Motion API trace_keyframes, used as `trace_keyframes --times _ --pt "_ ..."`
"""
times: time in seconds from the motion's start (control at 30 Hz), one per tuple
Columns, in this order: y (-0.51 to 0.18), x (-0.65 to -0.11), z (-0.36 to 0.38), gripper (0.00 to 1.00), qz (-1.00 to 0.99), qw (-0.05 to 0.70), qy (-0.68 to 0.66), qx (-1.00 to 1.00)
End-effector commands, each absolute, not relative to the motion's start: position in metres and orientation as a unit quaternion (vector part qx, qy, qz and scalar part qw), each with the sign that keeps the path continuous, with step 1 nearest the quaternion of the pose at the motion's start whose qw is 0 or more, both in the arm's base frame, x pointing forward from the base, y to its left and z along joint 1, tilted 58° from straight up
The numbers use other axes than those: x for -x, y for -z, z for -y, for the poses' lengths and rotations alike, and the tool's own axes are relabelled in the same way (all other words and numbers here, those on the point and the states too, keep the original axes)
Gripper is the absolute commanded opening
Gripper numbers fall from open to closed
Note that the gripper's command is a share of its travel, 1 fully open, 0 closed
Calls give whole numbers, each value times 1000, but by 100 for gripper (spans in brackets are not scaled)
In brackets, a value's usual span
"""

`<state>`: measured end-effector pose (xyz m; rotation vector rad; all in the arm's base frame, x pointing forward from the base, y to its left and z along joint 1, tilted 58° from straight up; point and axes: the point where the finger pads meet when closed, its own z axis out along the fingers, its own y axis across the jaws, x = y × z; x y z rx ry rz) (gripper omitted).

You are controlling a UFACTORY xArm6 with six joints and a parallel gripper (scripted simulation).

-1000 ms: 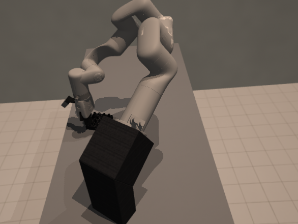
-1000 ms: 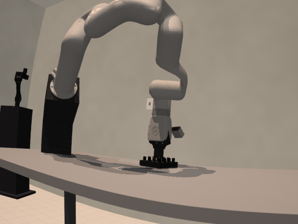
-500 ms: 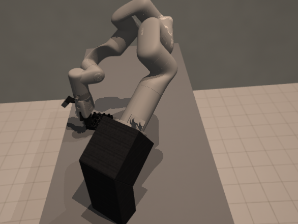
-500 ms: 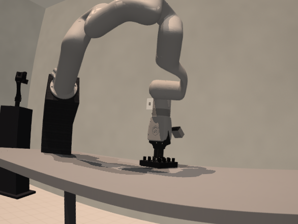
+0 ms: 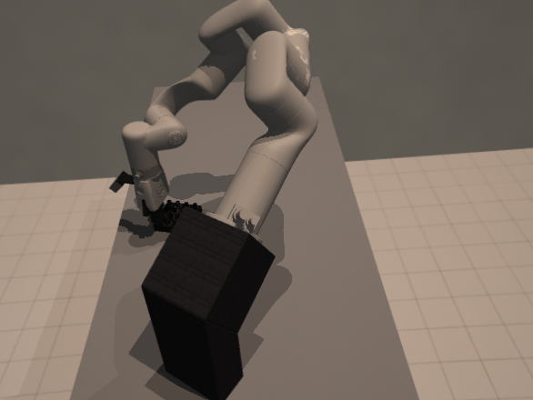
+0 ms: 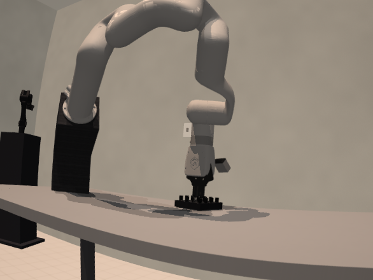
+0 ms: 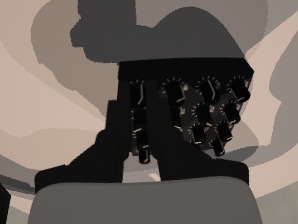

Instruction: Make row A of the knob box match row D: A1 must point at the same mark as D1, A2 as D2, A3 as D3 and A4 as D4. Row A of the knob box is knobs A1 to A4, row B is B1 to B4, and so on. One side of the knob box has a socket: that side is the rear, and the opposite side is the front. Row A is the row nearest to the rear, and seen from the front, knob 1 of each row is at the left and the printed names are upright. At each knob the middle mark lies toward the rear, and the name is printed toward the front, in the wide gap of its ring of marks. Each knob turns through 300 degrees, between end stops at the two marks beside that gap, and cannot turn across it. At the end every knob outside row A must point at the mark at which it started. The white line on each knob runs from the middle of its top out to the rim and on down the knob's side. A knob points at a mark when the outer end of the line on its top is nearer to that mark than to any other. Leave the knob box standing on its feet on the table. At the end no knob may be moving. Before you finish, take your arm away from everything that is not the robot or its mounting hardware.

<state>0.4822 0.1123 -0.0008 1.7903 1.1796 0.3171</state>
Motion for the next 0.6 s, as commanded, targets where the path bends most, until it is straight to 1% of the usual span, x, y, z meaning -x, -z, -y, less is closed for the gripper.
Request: trace_keyframes --times 0.0,0.57 --pt "0 -482 -113 8 -485 468 -128 -728" --pt "0 -482 -113 8 -527 475 -100 -697"
